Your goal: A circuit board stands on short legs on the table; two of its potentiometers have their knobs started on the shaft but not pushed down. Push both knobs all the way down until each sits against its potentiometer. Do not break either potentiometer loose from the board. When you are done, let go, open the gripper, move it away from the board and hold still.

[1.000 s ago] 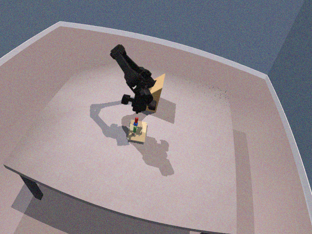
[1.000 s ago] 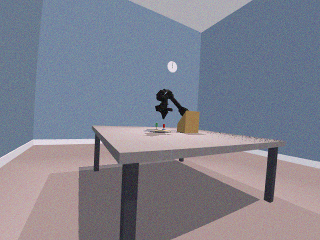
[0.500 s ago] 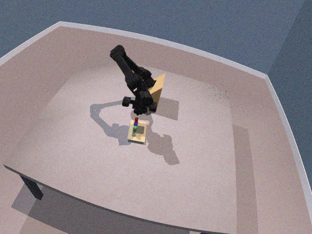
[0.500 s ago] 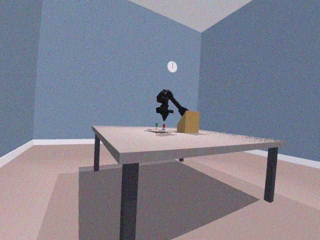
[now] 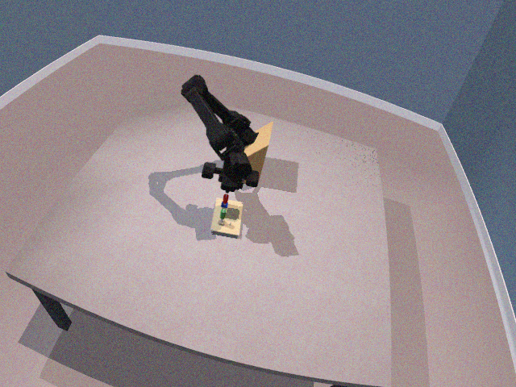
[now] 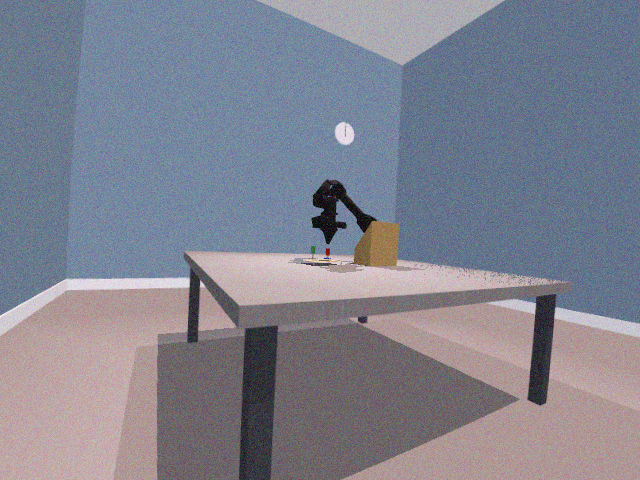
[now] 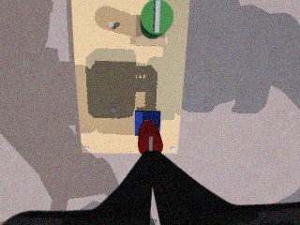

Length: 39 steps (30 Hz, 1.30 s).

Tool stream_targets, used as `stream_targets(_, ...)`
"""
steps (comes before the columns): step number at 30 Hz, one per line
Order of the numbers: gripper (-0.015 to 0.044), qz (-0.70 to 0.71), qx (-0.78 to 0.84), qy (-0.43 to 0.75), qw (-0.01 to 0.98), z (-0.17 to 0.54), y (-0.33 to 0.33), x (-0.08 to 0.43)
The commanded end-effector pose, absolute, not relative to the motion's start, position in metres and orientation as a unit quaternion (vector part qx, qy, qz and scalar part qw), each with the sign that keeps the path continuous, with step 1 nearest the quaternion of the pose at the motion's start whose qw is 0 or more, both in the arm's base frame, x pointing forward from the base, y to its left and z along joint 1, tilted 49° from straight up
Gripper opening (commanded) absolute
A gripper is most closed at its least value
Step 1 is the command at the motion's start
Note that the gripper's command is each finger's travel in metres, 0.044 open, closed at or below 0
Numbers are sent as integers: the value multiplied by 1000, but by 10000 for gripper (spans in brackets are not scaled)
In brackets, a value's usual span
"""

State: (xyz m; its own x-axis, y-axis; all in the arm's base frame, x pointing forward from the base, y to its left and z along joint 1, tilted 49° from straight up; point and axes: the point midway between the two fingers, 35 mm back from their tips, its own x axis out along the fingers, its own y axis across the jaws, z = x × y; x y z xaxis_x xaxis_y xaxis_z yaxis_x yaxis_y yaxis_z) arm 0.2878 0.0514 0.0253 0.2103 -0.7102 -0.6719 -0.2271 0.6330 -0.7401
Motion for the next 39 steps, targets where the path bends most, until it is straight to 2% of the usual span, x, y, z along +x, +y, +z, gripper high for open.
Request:
stream_targets(1,0,-182,-393,605,668,19,42,287)
stream_targets(39,0,-182,-393,605,668,13,35,289)
